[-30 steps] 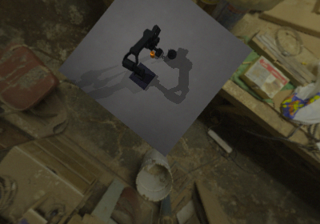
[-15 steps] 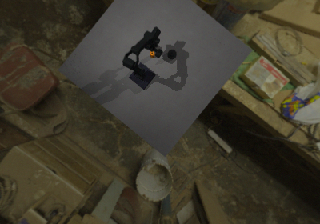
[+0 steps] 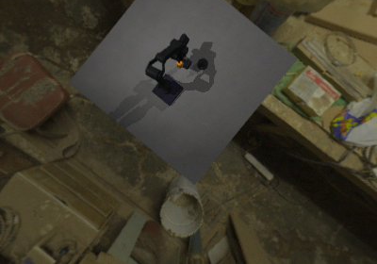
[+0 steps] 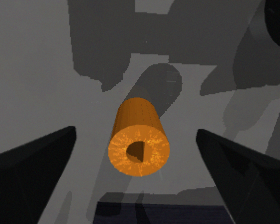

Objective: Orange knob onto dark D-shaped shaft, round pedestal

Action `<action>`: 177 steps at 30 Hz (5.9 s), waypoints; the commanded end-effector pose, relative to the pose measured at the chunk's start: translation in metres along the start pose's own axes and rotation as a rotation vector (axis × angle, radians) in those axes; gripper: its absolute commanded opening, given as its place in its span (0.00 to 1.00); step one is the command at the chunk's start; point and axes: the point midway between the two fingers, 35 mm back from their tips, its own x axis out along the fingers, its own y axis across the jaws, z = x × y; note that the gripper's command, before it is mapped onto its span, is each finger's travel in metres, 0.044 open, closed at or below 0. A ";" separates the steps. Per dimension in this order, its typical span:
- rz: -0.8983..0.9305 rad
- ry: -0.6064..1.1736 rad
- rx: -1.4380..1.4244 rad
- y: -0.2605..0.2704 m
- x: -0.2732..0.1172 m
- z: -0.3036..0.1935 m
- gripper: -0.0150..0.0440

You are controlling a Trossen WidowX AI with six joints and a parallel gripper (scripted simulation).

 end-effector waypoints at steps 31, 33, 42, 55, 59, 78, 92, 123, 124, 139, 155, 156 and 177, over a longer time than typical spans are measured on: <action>-0.004 0.011 0.006 -0.001 0.037 -0.006 0.54; -0.004 0.011 0.006 -0.001 0.037 -0.006 0.52; -0.004 0.011 0.006 0.000 0.020 0.000 0.25; -0.004 0.009 0.006 0.001 -0.047 0.011 0.25; -0.004 0.009 0.006 0.001 -0.069 0.010 0.25; 0.002 -0.006 0.014 -0.007 -0.100 0.018 0.25; -0.003 -0.009 0.013 -0.034 -0.093 0.047 0.25; -0.015 -0.004 0.008 -0.108 -0.069 0.096 0.25; -0.015 -0.004 0.008 -0.111 -0.068 0.097 0.25; -0.019 0.000 0.006 -0.146 -0.054 0.109 0.25; -0.019 0.000 0.007 -0.146 -0.029 0.110 0.25; -0.019 0.000 0.010 -0.147 -0.031 0.110 0.25; -0.019 0.000 0.011 -0.148 -0.029 0.113 0.25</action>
